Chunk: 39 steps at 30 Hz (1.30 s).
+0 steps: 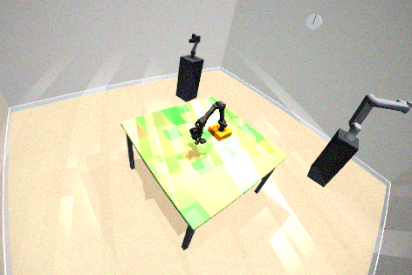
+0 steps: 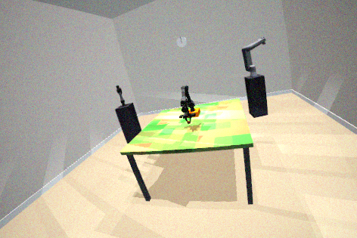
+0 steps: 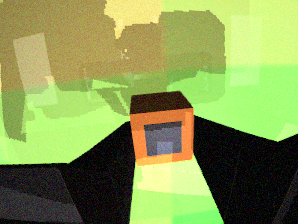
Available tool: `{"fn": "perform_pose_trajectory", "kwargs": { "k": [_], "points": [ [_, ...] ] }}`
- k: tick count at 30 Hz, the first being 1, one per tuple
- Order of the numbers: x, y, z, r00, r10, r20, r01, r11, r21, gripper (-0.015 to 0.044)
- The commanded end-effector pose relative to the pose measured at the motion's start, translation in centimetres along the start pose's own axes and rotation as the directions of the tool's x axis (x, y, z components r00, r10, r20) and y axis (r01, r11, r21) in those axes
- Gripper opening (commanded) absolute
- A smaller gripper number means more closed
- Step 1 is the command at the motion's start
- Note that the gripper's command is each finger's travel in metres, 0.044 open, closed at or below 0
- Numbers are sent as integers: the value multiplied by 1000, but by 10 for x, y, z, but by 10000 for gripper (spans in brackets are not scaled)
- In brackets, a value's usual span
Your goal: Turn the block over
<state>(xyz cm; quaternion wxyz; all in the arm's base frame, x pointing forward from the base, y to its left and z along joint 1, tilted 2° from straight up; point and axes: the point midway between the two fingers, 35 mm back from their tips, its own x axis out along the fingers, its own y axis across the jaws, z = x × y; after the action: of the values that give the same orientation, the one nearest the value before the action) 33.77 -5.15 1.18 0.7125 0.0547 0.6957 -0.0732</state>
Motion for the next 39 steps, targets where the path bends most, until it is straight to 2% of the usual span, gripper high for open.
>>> {"fn": "perform_pose_trajectory", "kwargs": {
  "k": [1,14,27,39],
  "points": [
    [0,0,0,999,1,53,-1,1000,2,0],
    [7,1,0,965,0,261,-1,1000,2,0],
    [7,0,-5,890,0,456,-1,1000,3,0],
    [15,1,-1,854,0,519,-2,1000,3,0]
  ]
}}
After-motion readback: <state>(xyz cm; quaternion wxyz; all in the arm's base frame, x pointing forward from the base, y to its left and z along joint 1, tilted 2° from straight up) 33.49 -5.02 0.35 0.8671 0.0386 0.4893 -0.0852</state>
